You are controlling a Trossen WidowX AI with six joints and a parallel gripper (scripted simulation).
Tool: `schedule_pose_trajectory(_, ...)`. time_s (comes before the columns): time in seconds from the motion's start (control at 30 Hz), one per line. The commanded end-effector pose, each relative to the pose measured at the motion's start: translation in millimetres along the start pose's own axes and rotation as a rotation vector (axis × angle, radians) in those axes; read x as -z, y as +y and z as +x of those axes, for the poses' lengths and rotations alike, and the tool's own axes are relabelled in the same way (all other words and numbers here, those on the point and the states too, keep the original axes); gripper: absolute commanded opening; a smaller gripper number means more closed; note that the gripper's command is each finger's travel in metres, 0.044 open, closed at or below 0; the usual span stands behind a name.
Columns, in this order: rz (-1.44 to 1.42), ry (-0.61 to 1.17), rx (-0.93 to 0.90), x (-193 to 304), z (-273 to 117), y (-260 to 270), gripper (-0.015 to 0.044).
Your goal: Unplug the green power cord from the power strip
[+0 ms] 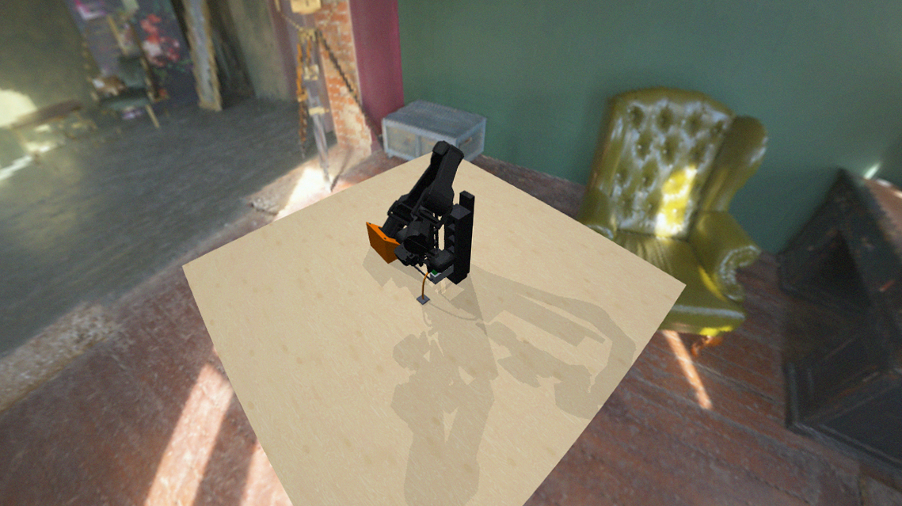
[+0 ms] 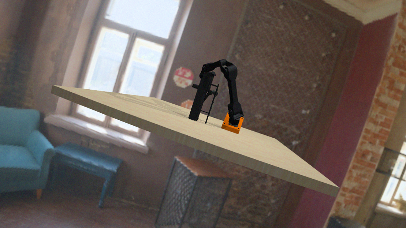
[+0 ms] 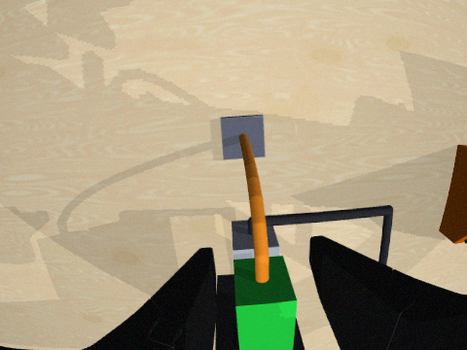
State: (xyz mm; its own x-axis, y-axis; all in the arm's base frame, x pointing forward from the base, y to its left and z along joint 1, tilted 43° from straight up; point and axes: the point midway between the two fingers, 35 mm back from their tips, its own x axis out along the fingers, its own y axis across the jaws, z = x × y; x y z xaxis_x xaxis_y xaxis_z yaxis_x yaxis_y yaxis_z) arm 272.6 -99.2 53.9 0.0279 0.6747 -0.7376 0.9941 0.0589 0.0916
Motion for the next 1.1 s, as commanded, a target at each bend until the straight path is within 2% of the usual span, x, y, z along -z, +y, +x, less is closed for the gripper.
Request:
schedule_pose_trajectory(0.0, 0.012, 0.003, 0.014, 0, 3, 0, 0.0160)
schedule_pose_trajectory(1.07, 0.013, 0.005, 0.014, 39, 5, 0, 0.0160)
